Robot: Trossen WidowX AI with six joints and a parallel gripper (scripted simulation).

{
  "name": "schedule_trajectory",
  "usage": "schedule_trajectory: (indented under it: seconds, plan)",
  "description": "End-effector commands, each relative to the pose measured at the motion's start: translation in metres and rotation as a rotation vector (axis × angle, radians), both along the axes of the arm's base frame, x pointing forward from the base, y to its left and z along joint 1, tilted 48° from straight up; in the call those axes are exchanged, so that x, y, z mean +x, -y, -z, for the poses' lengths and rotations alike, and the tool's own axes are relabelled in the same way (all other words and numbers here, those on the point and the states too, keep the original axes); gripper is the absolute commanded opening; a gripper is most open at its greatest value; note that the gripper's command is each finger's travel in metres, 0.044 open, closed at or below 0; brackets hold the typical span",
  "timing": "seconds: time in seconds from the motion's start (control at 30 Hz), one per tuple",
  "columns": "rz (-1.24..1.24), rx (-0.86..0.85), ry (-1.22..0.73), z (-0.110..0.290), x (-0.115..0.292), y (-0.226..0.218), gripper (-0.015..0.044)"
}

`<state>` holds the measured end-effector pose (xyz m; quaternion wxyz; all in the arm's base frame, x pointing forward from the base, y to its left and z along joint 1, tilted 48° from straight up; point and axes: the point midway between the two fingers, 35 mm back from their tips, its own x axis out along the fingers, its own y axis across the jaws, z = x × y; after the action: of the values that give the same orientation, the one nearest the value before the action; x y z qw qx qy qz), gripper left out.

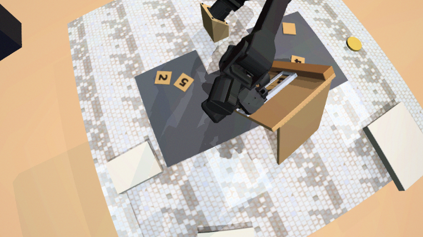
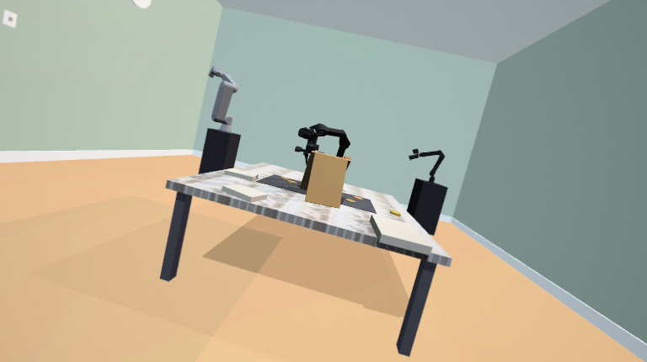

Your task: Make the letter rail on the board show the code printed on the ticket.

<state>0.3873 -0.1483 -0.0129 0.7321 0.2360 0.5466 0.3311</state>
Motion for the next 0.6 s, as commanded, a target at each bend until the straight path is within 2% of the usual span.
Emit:
schedule_trajectory:
  seconds: [0.0,0.57]
  plan:
    - [0.003,0.005,0.0,0.0012,0.0023,-0.0022,0.0]
    - [0.003,0.006,0.0,0.0041,0.0083,-0.0075,0.0]
